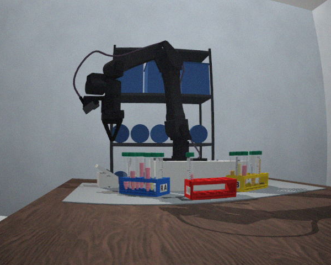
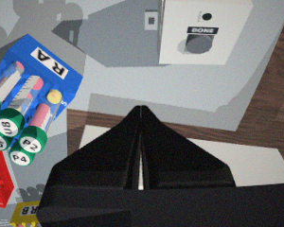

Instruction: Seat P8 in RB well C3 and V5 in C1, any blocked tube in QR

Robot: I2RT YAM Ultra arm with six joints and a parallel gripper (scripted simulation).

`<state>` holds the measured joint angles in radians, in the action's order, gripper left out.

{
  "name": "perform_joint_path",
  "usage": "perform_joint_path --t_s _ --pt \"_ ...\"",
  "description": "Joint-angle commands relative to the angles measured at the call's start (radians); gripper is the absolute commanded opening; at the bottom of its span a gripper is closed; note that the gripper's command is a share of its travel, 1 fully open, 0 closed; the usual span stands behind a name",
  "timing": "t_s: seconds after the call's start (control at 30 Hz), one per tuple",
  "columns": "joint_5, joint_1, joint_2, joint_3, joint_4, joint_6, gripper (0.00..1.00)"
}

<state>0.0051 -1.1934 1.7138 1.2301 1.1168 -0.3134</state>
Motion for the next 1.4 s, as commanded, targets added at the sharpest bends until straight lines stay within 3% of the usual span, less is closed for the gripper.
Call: perform_joint_path --t_s 0.0,0.2,0.5,1.37 --pt "0.001 -0.021 -0.01 0.028 -0.009 0.021 0.0" --pt "0.01 -0.099 -0.028 0.003 -0.011 0.098 0.0" --pt "0.005 -0.189 -0.014 0.029 -0.009 0.188 0.0" --pt "0.002 -0.179 -0.014 0.03 -0.009 0.186 0.0"
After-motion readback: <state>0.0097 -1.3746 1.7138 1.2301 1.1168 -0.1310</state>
